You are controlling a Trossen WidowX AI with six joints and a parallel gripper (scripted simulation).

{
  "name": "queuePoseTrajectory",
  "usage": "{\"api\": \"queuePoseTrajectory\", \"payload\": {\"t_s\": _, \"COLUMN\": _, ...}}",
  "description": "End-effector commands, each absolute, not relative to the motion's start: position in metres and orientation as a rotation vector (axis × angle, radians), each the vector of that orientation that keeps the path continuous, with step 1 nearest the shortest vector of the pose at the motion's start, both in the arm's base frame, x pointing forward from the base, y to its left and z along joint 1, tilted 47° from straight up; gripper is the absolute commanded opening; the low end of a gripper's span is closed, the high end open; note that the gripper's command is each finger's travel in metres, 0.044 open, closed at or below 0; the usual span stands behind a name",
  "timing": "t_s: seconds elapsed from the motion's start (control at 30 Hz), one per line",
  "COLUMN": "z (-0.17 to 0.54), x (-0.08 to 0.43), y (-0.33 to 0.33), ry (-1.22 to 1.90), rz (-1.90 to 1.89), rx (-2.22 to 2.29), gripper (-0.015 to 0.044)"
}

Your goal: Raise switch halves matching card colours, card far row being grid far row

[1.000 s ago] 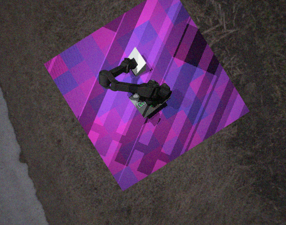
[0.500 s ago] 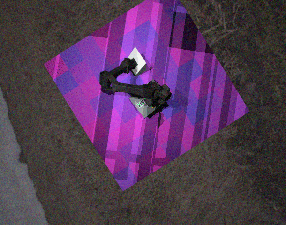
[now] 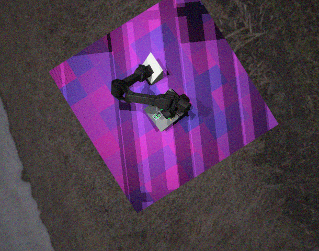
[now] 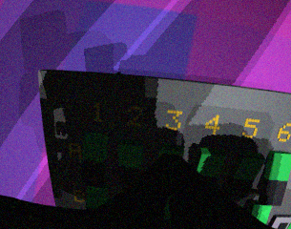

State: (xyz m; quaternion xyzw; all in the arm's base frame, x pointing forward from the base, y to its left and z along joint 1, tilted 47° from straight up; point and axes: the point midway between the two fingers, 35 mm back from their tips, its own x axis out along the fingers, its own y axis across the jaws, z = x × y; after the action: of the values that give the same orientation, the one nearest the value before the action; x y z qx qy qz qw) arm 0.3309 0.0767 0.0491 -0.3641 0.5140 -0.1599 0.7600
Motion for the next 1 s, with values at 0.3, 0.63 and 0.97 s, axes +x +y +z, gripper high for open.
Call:
{"api": "queuePoseTrajectory", "payload": {"t_s": 0.3, "z": 0.0482, "x": 0.3306, "y": 0.0757, "ry": 1.12, "rz": -0.349, "rx": -0.801, "gripper": 0.0}}
{"api": "queuePoseTrajectory", "payload": {"t_s": 0.63, "z": 0.0474, "x": 0.3312, "y": 0.0749, "ry": 1.12, "rz": -0.349, "rx": -0.801, "gripper": 0.0}}
{"api": "queuePoseTrajectory", "payload": {"t_s": 0.97, "z": 0.0465, "x": 0.3318, "y": 0.0741, "ry": 1.12, "rz": -0.349, "rx": -0.801, "gripper": 0.0}}
